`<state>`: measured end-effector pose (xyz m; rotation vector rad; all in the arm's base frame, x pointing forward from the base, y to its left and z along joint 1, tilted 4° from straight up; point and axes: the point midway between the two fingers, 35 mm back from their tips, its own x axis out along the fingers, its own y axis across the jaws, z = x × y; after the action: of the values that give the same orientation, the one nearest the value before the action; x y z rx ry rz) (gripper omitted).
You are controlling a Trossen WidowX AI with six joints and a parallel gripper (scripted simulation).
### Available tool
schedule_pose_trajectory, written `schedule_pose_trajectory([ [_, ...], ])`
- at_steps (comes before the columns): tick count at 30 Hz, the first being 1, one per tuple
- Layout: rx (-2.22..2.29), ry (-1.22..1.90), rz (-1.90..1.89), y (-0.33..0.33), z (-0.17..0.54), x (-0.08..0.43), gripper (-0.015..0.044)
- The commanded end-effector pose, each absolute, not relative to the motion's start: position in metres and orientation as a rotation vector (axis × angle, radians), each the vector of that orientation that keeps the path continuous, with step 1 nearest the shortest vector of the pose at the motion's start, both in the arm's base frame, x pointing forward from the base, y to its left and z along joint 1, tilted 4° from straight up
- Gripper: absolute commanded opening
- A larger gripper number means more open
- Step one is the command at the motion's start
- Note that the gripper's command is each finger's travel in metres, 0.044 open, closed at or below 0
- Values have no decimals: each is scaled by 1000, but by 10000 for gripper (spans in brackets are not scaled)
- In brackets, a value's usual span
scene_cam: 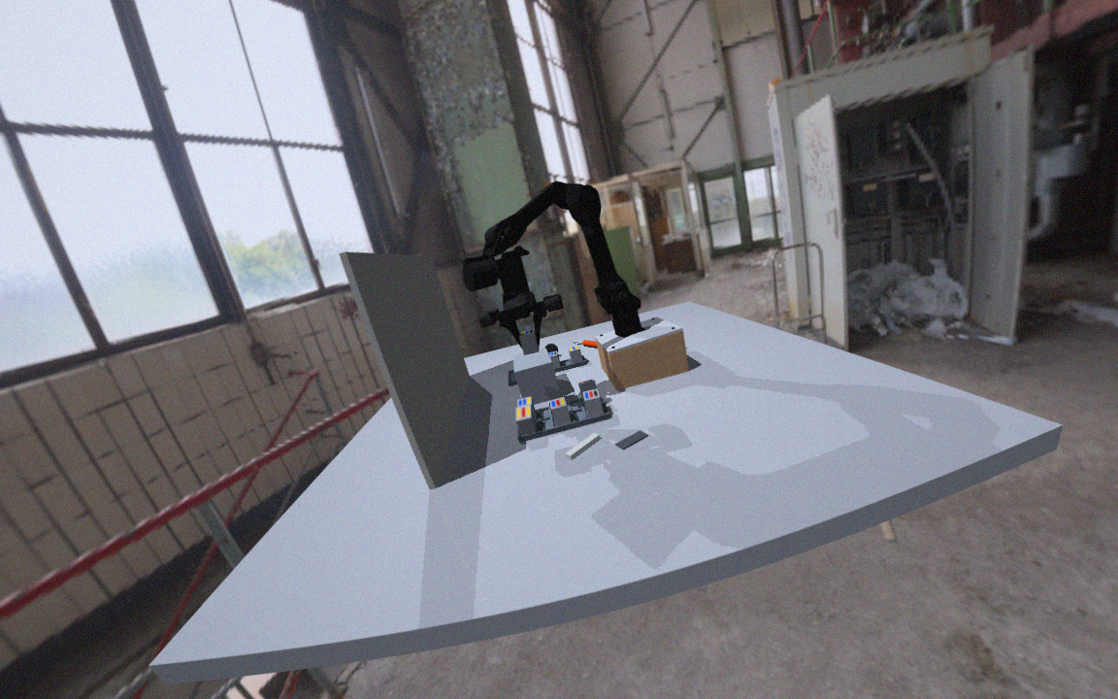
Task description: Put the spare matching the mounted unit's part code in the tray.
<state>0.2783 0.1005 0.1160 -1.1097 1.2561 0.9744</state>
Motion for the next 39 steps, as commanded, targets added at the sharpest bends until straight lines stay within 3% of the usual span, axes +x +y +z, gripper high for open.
schedule_pose_trajectory([
  [1,-1112,1262,964,80,119,291,0],
  [39,-1090,1273,958,-110,130,327,0],
])
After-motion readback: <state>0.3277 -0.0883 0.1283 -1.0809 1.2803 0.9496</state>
